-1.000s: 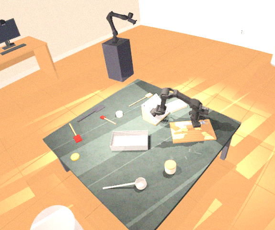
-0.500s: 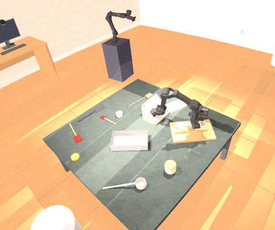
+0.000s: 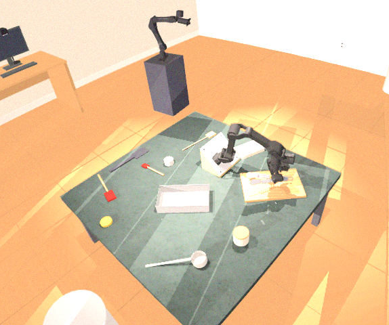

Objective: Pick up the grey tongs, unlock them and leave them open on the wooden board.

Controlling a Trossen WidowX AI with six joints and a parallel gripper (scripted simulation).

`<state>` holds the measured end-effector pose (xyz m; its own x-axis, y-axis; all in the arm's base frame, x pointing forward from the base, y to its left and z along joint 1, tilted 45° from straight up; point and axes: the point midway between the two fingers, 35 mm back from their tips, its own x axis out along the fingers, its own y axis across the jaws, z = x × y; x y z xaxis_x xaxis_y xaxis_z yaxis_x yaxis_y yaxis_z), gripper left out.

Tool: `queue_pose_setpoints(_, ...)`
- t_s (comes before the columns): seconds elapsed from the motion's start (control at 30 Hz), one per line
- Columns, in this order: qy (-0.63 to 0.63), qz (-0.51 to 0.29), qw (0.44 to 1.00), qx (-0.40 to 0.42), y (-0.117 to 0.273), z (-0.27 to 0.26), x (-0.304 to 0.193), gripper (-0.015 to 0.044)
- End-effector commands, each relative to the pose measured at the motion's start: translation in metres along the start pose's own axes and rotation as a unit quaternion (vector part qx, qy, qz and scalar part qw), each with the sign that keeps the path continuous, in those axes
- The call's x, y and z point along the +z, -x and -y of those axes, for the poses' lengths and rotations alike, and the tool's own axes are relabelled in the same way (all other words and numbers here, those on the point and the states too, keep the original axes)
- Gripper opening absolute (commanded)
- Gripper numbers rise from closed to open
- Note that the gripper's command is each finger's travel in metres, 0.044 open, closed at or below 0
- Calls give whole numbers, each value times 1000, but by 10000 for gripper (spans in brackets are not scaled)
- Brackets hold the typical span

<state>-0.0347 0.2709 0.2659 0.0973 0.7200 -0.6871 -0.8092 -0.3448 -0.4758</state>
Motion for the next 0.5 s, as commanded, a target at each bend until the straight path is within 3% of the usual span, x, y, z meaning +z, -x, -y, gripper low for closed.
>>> queue_pose_setpoints(0.0, 0, 0, 1000, 0, 0, 0, 0, 428)
queue_pose_setpoints(0.23, -3, -6, 1000, 8, 2, -9, 1, 440)
queue_pose_setpoints(0.47, -4, -35, 999, 38, 23, -64, 5, 440)
